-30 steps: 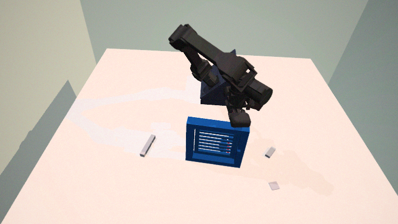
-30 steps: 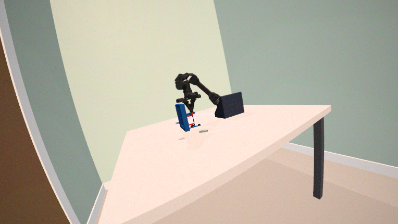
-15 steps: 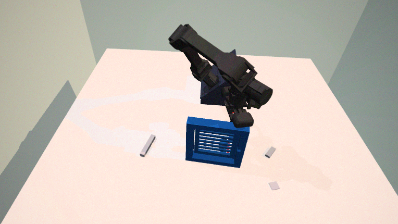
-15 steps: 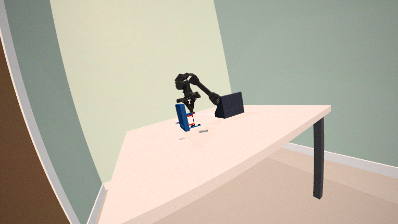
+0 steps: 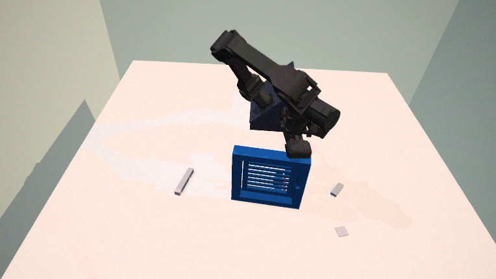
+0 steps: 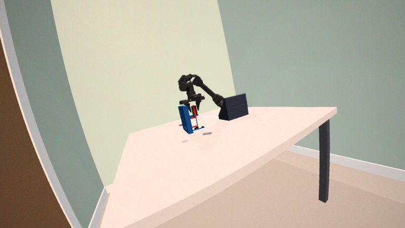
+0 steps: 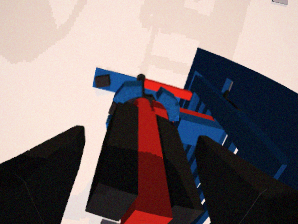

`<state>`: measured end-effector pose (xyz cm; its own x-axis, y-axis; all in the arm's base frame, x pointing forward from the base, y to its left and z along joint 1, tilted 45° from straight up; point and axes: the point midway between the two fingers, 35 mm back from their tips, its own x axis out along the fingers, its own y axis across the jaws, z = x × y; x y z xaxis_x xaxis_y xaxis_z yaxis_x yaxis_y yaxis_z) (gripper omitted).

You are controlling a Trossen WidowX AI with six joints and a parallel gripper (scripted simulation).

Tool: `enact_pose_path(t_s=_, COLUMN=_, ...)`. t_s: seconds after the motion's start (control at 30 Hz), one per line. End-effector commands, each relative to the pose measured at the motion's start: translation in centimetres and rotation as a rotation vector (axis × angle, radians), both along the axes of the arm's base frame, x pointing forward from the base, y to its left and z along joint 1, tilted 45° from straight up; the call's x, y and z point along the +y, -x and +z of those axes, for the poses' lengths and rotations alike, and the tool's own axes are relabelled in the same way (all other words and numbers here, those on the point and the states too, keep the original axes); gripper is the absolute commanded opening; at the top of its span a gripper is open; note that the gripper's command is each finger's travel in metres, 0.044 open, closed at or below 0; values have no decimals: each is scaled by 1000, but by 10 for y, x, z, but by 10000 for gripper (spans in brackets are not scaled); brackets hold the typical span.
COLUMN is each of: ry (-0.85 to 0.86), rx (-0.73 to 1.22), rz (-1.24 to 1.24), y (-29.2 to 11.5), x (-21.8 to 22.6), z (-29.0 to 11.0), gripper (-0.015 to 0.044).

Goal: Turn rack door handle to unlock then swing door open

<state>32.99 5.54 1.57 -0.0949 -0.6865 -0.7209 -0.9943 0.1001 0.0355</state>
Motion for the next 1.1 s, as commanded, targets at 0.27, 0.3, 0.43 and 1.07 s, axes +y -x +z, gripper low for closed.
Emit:
enact_pose_path(t_s=0.27, ry=58, rx=-406, rz=-428, y=-1, x=-2, z=0, gripper=292)
enact_pose_path(t_s=0.3, ry=63, rx=-440, rz=-463, y=-1, x=-2, z=0, gripper=292)
enact_pose_path(t_s=0.43, ry=82, rx=-576, rz=-606, y=-1, x=-2, z=0, gripper=292)
enact_pose_path(t_s=1.07, ry=172, rx=-1223, rz=-1284, y=-1, x=-2, z=0, gripper=292)
